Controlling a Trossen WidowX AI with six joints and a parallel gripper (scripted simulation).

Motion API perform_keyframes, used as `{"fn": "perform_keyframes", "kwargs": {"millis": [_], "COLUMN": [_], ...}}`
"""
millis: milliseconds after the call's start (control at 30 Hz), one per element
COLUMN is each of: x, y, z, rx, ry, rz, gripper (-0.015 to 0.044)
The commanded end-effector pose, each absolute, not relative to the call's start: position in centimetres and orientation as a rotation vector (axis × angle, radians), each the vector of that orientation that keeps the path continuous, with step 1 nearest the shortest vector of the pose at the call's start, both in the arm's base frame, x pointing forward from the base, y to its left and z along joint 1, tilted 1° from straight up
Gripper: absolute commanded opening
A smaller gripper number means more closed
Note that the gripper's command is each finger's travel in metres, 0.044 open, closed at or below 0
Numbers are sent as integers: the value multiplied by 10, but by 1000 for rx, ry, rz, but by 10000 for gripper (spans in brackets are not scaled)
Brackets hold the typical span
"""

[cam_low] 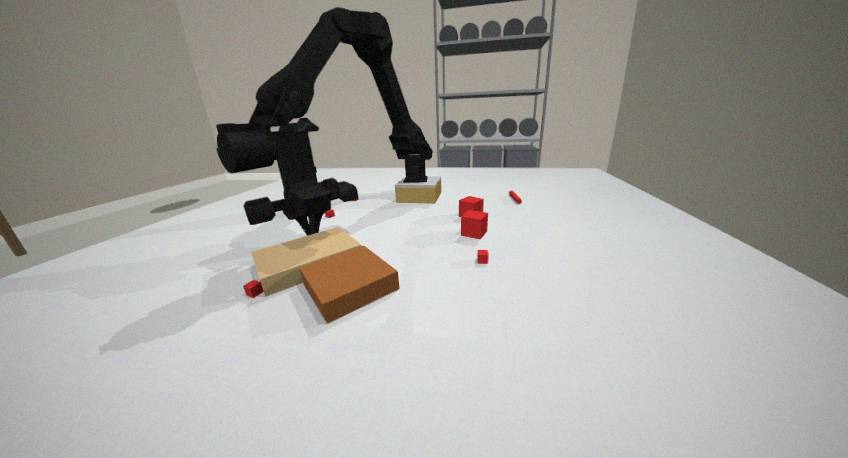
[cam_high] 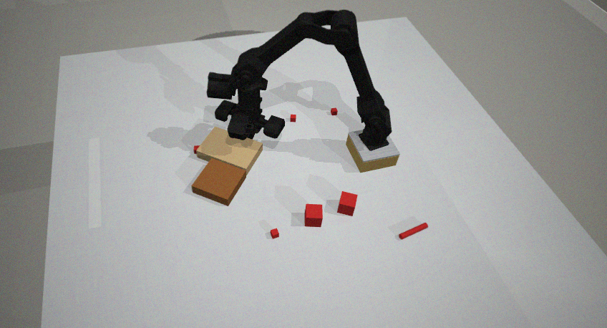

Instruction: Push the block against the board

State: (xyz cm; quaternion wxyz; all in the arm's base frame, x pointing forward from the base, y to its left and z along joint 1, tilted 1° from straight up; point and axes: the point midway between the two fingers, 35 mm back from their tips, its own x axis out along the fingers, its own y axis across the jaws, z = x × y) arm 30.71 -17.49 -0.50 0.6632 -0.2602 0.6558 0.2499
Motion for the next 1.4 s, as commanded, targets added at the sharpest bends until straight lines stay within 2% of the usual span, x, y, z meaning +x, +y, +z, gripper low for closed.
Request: {"fn": "perform_keyframes", "kwargs": {"millis": [0, 500, 1367], "x": [314, 325, 294], "y": [-174, -164, -191], "z": [-3, -3, -4], "rx": [-590, -590, -591], "ry": [1480, 1479, 1483], "rz": [555, 556, 555], "gripper": [0, 0, 0]}}
